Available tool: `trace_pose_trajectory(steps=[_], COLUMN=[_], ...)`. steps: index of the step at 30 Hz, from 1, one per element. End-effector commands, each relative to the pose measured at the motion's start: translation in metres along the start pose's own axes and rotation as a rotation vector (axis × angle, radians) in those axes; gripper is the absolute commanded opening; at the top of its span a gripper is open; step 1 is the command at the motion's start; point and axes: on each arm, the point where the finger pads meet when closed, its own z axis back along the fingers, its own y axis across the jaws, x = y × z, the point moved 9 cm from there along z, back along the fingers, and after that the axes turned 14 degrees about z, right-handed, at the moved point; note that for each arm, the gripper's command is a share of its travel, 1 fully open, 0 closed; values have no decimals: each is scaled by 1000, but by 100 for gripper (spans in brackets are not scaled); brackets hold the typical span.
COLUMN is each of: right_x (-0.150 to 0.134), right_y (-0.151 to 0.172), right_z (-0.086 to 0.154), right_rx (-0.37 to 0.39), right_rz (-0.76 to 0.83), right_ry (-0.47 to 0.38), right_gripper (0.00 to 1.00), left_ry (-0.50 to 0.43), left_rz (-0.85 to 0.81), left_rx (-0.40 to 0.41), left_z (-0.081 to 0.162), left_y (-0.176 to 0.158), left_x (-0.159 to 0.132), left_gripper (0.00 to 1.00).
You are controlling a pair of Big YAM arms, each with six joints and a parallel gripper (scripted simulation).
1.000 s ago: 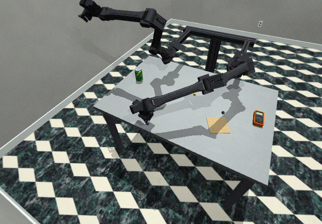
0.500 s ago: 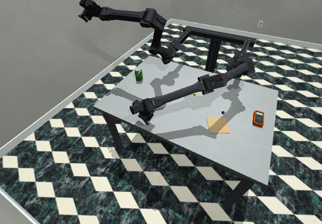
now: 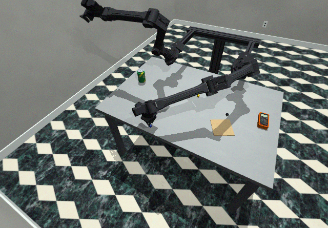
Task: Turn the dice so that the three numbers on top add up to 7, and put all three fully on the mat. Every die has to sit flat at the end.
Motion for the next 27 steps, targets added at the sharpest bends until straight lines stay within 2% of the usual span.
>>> trace_pose_trajectory(steps=[1,11,27], right_x=[34,34,34], right_y=[-12,-12,-12], right_z=[3,3,3], right_rx=[-26,-26,-26], right_rz=[0,0,0], right_ry=[-58,-58,-58], right_gripper=[100,100,100], left_ry=[4,4,-1], left_rz=[19,15,24], left_rx=[-8,-8,0], left_z=[-12,-14,-30], left_y=[13,13,14], left_x=[-8,-8,-7], left_gripper=[30,30,30])
